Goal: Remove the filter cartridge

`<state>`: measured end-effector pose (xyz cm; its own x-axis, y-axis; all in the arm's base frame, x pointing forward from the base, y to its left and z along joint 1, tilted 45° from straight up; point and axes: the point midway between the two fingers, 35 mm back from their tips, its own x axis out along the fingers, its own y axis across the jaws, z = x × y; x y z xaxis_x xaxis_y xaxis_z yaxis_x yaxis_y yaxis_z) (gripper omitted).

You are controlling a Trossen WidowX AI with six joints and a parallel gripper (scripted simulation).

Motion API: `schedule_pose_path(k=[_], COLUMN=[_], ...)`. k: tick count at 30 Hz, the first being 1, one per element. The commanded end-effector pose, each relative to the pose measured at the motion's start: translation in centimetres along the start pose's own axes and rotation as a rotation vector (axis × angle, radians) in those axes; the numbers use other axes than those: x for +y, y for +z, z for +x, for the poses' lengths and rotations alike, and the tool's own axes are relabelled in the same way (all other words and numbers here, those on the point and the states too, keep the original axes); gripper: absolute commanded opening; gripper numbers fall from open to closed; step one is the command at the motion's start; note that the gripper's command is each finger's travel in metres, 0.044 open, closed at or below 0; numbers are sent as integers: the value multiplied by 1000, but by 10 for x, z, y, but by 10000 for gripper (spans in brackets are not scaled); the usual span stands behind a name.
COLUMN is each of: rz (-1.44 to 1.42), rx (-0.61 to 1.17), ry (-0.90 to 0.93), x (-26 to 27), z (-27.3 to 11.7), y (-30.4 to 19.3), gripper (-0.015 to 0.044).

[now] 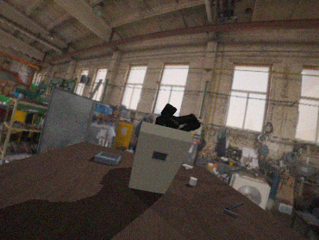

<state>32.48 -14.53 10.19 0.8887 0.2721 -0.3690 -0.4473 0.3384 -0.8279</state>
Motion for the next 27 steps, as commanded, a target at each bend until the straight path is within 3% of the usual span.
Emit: schedule_pose_path(k=[1, 27], rz=[37, 925], rx=[3, 8], ry=[-1, -3], x=[-1, -1], z=[1, 3], y=[0, -1], gripper=[0, 0])
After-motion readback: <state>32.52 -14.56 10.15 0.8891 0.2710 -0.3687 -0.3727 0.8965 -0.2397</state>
